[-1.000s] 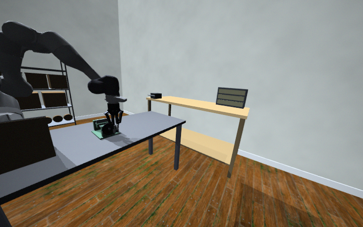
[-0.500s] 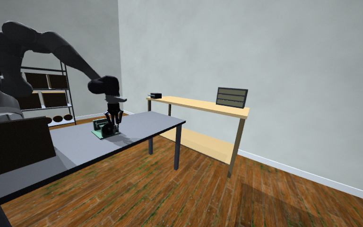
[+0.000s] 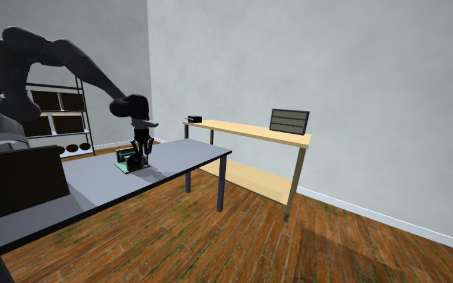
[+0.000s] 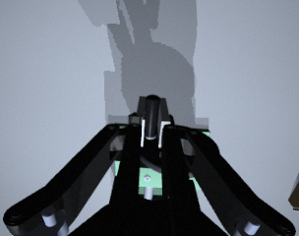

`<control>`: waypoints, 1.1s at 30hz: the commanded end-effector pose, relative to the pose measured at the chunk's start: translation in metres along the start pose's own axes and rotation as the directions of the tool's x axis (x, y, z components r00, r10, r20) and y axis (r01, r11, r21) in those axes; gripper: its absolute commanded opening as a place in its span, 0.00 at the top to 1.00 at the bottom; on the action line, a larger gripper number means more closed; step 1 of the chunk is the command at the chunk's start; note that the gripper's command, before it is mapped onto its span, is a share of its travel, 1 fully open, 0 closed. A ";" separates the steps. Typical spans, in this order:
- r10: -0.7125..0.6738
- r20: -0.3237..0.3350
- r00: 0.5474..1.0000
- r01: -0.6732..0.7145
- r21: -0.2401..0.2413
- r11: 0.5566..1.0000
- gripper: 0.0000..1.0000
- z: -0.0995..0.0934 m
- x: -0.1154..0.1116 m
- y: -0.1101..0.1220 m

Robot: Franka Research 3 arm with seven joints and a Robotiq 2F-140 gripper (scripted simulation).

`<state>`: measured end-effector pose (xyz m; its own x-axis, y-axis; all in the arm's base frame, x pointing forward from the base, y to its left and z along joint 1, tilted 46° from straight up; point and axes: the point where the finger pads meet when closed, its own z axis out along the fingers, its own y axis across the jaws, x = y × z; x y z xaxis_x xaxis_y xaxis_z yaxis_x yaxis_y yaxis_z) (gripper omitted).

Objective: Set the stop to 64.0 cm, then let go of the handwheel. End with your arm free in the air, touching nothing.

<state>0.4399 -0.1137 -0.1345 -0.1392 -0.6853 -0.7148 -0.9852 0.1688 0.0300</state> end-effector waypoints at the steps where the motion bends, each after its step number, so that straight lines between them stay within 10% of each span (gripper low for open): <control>1: -0.002 -0.002 1.000 0.002 0.000 1.000 0.96 0.002 0.001 0.001; 33: -0.002 -0.002 1.000 0.002 0.000 1.000 0.96 0.009 0.001 0.006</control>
<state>0.4372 -0.1091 -0.1384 -0.1407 -0.6854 -0.7145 -0.9848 0.1708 0.0301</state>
